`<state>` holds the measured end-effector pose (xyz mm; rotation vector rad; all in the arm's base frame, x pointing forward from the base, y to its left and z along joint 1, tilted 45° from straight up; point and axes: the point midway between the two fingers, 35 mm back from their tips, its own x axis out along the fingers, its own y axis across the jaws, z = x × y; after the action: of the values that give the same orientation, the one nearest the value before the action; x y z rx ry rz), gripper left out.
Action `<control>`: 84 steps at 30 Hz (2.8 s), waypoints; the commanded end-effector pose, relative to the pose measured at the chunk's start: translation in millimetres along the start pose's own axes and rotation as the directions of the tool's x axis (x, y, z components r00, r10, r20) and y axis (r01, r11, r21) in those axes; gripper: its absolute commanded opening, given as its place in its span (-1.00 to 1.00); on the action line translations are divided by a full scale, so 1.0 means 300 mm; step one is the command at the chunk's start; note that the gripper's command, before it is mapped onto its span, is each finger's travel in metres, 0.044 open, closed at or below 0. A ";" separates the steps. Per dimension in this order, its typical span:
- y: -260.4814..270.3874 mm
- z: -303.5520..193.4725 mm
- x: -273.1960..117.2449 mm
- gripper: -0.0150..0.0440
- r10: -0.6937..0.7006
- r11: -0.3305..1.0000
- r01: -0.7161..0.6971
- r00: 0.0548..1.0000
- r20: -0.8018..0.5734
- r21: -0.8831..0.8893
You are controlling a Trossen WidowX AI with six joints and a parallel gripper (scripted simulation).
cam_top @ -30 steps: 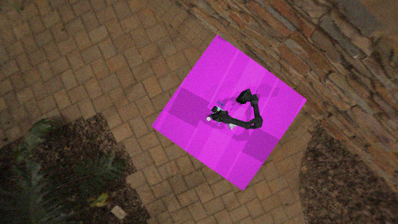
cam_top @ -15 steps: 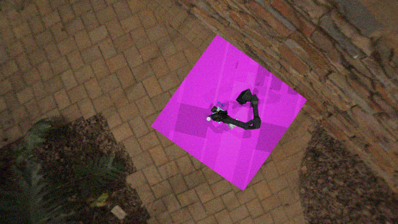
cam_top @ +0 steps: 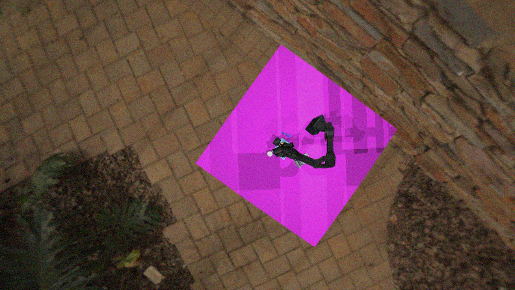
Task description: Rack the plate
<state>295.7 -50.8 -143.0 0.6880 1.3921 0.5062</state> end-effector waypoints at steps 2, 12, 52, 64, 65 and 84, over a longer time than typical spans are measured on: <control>0.005 -0.009 0.027 0.86 0.008 1.000 -0.008 1.000 -0.005 0.006; 0.005 -0.009 0.028 0.69 0.008 1.000 -0.008 1.000 -0.005 0.006; -0.031 0.038 -0.526 -0.49 -0.002 1.000 0.002 1.000 -0.005 0.006; 0.087 0.043 -0.575 -0.49 -0.005 0.973 0.006 1.000 -0.006 0.229; 0.105 0.042 -0.578 -0.49 -0.006 0.965 0.007 1.000 -0.006 0.263; 0.429 -0.022 -0.604 -0.49 -0.012 0.612 0.013 1.000 -0.007 0.791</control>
<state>278.8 -93.7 67.6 1.3333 1.5973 -0.1235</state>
